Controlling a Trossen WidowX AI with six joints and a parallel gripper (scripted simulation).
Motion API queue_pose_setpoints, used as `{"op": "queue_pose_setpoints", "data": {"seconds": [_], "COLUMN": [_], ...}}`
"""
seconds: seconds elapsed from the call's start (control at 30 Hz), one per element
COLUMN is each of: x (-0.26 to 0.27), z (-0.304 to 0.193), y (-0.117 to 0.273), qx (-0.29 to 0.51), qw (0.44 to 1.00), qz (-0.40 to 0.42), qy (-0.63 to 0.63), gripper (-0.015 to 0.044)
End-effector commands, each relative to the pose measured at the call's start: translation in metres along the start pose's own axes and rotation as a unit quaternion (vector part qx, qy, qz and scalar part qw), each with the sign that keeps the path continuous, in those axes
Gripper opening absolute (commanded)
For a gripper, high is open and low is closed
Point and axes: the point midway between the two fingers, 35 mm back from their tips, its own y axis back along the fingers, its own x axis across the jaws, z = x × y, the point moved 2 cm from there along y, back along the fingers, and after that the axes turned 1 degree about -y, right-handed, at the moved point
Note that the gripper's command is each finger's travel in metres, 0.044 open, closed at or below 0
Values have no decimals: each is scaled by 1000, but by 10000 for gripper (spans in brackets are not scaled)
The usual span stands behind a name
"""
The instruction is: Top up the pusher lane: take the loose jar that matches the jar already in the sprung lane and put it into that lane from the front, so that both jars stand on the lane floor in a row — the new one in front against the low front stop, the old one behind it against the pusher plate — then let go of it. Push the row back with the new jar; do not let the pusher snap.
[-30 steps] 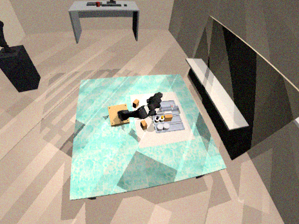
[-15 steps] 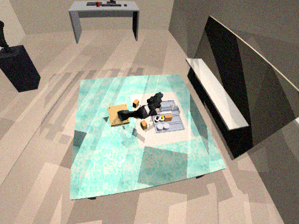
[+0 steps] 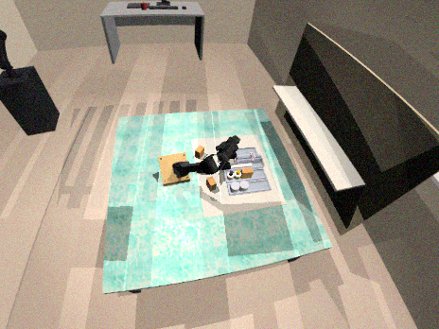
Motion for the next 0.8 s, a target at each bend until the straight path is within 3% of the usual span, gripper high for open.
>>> {"op": "queue_pose_setpoints", "data": {"seconds": [0.0, 0.77], "x": [-1, -1], "z": [8, 17], "y": [1, 2], "qx": [-8, -8], "qw": [1000, 1000], "qz": [1, 1], "qy": [-6, -6], "gripper": [0, 0]}}
